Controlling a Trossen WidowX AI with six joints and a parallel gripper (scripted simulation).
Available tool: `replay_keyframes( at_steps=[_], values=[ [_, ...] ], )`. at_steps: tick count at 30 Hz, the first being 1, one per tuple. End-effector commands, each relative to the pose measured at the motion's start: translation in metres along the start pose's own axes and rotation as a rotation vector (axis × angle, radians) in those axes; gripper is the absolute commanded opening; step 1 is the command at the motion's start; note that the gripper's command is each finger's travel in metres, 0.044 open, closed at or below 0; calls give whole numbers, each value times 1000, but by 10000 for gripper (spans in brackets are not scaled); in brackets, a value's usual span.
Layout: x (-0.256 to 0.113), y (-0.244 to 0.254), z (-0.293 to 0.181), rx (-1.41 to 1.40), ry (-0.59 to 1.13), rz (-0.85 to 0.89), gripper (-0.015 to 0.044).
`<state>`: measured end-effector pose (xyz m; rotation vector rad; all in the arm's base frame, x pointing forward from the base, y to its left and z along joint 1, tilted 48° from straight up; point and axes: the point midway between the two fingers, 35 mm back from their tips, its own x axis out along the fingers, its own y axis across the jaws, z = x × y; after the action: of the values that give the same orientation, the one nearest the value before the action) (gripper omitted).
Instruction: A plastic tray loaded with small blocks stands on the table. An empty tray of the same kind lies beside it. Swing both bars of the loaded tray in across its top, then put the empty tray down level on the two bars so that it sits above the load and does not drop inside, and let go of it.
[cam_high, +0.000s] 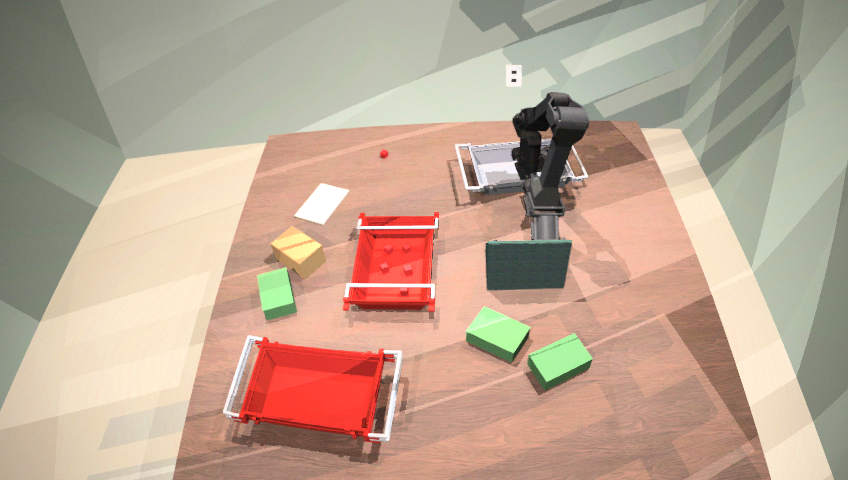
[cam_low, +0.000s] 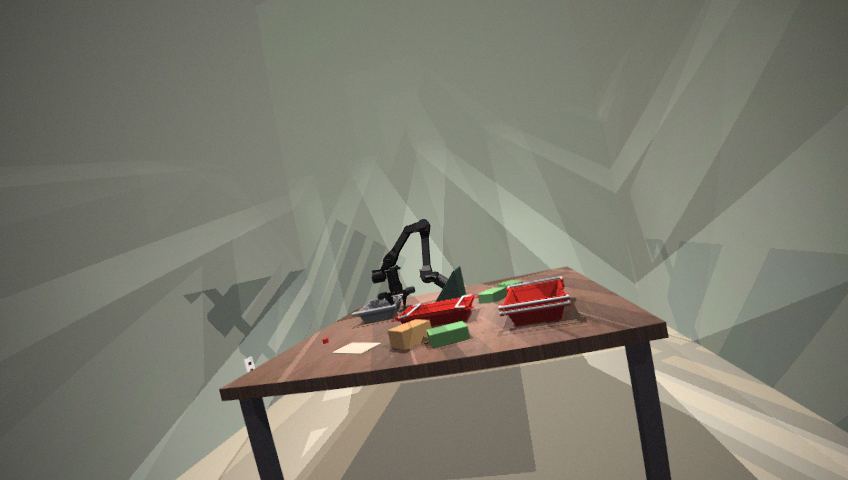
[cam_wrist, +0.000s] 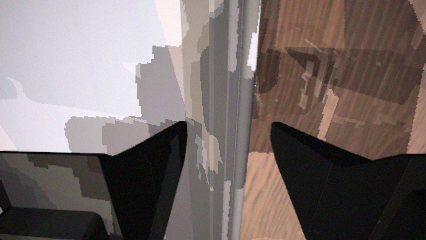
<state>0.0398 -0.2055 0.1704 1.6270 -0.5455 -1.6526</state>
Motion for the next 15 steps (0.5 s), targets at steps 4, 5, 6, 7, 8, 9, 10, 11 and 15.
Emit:
replay_keyframes(
  at_steps=[4,5,6,7,8,9,10,11,15],
  values=[
    [0,0,-1,-4,5,0,175],
    [0,0,-1,-4,5,0,168],
    [0,0,-1,-4,5,0,161],
    [0,0,-1,-4,5,0,155],
    [0,0,-1,-4,5,0,148],
    [0,0,-1,-4,5,0,141],
    [0,0,-1,-4,5,0,135],
    [0,0,-1,-4,5,0,128],
    [0,0,-1,-4,5,0,101]
  ],
)
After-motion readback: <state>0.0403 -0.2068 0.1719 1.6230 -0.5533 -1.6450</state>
